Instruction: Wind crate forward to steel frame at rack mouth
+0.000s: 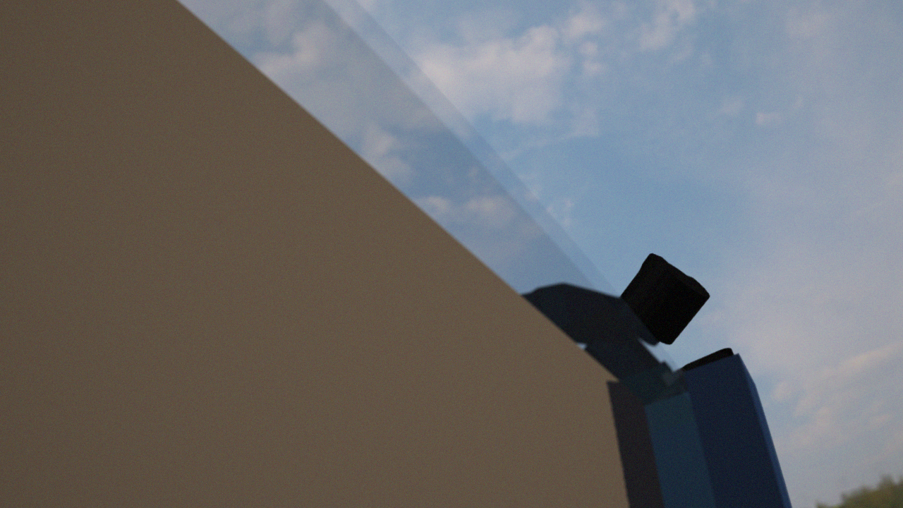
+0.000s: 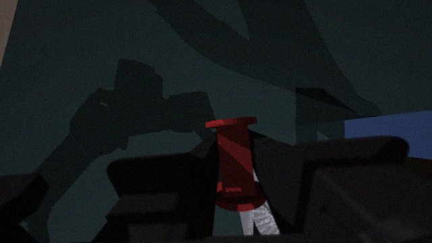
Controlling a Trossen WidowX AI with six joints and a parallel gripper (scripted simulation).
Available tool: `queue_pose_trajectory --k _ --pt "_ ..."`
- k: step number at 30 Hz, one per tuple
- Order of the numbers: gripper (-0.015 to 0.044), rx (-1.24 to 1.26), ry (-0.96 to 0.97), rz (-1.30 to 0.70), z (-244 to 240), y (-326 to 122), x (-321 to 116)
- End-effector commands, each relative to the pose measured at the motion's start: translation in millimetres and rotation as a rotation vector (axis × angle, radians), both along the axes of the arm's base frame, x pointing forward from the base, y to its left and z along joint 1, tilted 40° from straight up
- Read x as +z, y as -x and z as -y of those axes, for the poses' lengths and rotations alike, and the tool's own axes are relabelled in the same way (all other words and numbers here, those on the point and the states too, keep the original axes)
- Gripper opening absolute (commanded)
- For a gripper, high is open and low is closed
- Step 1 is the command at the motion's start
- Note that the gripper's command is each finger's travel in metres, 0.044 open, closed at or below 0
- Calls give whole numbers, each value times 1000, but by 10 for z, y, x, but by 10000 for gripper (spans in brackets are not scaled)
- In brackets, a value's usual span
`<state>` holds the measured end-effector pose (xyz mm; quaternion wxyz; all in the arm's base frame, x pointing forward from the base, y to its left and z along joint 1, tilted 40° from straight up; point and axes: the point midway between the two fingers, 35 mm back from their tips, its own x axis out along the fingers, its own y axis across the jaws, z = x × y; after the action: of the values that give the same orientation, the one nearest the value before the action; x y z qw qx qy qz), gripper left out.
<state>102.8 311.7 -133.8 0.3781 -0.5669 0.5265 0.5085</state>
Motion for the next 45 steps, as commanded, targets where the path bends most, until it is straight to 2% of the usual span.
queue_pose_trajectory --k 1,45 --pt "0 -1 25 -15 103 84 40" --pt "0 -1 30 -17 526 264 362"
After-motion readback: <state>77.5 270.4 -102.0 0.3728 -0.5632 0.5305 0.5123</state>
